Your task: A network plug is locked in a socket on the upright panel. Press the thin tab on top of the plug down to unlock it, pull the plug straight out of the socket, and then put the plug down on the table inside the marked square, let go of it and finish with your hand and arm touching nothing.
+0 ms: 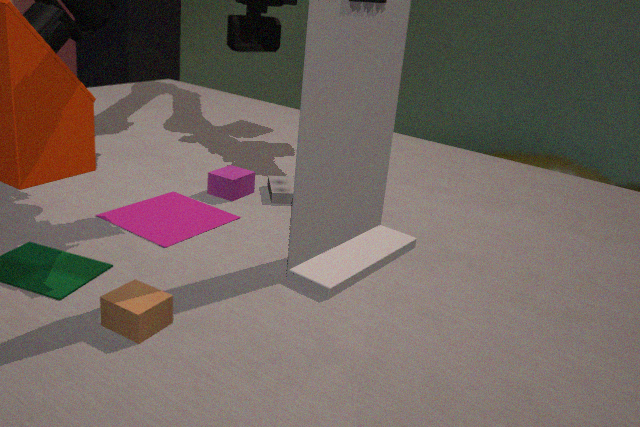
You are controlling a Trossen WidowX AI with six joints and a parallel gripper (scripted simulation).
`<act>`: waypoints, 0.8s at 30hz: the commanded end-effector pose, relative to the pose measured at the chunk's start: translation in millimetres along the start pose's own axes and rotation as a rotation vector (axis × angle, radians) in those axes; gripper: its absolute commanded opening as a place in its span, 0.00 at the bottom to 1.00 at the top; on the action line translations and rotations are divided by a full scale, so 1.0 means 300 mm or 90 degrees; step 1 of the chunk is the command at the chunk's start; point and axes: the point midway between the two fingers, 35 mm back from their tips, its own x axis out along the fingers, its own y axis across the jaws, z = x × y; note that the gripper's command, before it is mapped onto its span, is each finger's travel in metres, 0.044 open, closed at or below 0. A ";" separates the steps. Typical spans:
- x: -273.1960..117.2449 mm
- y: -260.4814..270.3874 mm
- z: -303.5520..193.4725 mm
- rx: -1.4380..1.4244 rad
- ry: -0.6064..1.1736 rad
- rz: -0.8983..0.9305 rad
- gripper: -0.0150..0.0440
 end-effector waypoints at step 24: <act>-0.018 -0.016 -0.082 -0.051 -0.012 0.097 0.25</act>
